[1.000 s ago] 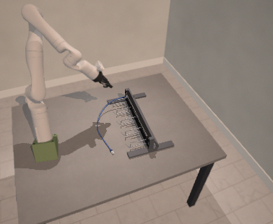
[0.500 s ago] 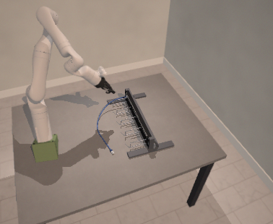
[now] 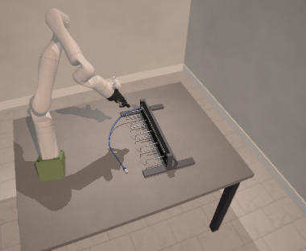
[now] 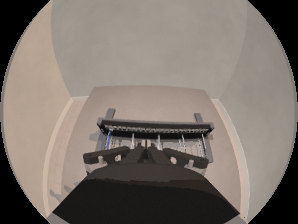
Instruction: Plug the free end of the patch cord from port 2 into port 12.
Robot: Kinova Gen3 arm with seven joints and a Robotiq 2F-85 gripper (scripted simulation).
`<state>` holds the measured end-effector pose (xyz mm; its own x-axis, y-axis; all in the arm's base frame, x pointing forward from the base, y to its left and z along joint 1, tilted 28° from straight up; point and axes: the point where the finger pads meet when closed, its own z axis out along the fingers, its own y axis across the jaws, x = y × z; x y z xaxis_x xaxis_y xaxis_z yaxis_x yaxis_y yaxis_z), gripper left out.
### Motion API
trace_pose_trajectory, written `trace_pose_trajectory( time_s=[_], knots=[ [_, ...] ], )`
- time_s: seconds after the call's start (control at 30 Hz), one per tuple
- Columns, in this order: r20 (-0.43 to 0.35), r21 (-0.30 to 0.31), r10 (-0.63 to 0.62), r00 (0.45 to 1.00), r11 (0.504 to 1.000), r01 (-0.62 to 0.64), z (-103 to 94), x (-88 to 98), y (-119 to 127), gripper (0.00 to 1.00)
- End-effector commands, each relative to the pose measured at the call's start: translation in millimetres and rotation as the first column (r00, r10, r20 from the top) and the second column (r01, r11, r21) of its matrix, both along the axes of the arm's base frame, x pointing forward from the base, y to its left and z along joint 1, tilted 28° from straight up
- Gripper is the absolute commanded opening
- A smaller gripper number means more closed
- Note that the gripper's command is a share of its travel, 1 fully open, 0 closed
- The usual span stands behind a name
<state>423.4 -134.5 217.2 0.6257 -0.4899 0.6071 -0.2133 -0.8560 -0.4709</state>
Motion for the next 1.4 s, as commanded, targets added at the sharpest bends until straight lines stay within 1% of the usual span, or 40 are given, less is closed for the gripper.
trace_pose_trajectory(
  time_s=[0.0,0.5,0.97,1.03,1.37],
  knots=[
    [-0.001,0.0,-0.001,1.0,1.0,0.001,-1.2,0.9,-0.4,0.0],
    [-0.001,0.0,-0.001,1.0,1.0,0.001,-16.1,18.4,3.4,0.0],
    [-0.001,0.0,-0.001,1.0,1.0,0.001,-47.7,55.3,11.5,0.0],
    [-0.001,0.0,-0.001,1.0,1.0,0.001,-47.7,55.3,11.5,0.0],
    [-0.001,0.0,-0.001,1.0,1.0,0.001,-73.3,85.3,18.0,0.0]
  ],
)
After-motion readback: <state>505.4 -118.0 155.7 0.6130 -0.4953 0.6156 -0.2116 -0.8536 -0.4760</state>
